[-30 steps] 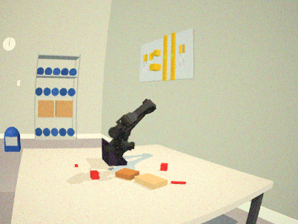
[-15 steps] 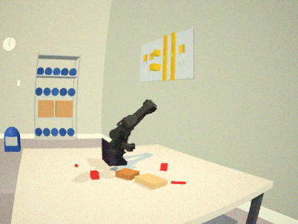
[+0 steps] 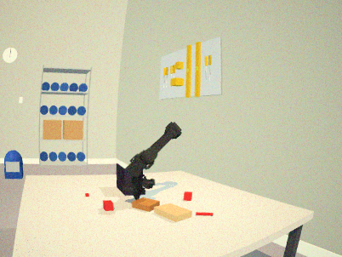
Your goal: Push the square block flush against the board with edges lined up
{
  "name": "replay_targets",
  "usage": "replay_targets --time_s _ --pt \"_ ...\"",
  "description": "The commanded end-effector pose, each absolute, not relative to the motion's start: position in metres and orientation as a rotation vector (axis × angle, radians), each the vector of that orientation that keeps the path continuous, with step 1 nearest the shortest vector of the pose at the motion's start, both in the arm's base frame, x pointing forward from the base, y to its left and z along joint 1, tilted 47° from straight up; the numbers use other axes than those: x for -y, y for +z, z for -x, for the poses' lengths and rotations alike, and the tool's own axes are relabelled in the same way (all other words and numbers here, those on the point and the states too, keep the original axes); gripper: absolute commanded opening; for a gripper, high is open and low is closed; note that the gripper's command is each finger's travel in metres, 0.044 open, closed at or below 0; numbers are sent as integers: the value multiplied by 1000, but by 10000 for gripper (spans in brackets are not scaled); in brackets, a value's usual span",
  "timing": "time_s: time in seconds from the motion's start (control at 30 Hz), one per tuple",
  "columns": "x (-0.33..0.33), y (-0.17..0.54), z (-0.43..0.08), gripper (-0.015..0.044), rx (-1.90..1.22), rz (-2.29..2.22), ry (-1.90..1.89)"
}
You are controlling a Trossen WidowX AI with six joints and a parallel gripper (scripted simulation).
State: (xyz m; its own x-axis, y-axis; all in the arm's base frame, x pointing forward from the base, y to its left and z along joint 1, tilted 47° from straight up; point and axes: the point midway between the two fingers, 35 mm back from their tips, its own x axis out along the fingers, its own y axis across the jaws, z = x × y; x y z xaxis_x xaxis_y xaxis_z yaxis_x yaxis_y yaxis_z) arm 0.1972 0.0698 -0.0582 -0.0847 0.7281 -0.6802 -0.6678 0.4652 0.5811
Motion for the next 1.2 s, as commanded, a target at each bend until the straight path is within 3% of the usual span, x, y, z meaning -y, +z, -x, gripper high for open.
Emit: replay_targets --time_s 0.0,1.17 --pt "-73 -57 -202 0 -1178 -68 1158" --pt "-96 -36 -246 0 -1178 -65 1155"
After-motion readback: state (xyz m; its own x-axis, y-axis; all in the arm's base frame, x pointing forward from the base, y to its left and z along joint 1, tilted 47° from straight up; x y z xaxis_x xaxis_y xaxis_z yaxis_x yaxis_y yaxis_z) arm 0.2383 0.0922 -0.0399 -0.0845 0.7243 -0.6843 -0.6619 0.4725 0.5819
